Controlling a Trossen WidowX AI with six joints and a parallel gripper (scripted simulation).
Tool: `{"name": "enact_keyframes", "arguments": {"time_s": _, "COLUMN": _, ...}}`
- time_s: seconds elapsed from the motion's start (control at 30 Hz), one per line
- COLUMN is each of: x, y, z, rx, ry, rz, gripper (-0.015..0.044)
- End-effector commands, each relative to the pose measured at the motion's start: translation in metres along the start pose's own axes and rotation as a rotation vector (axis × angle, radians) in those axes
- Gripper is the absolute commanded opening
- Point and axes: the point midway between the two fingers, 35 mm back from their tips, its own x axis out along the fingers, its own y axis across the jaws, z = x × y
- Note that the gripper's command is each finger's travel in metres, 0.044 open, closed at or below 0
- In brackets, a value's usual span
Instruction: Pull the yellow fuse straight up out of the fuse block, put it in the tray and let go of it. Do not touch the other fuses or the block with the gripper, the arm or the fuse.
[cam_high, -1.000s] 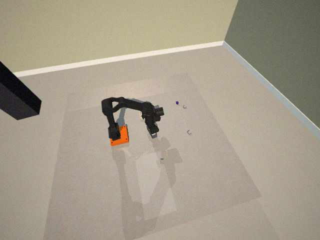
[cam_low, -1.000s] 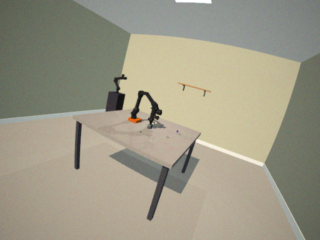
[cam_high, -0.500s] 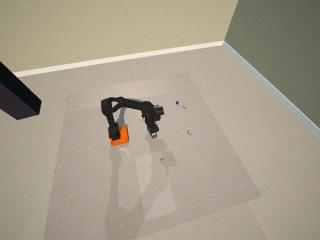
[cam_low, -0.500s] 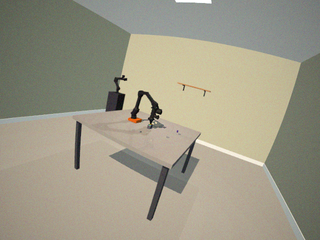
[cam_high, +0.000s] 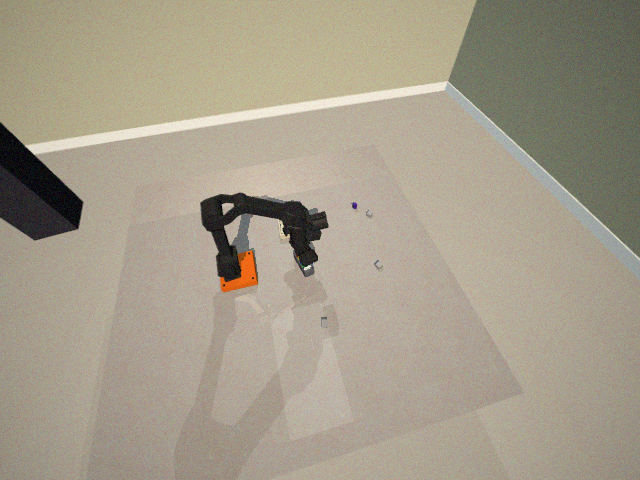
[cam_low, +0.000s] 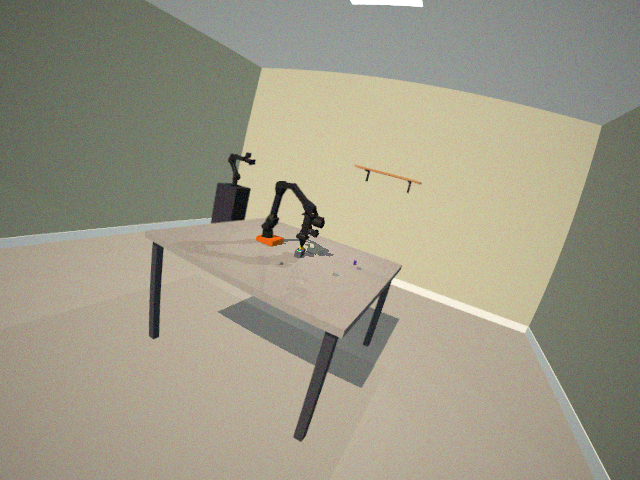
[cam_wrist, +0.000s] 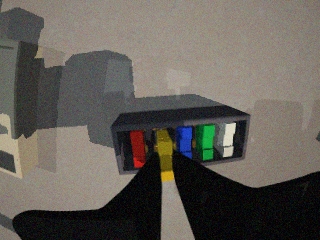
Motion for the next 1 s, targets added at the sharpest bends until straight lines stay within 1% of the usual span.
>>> {"name": "enact_keyframes", "arguments": {"time_s": 0.0, "x": -0.004, "y": 0.000, "z": 0.001, "rx": 0.002, "ry": -0.004, "rz": 0.000, "gripper": 0.0000}}
{"name": "enact_keyframes", "arguments": {"time_s": 0.97, "x": -0.018, "y": 0.000, "z": 0.000, "rx": 0.001, "ry": -0.004, "rz": 0.001, "gripper": 0.0000}}
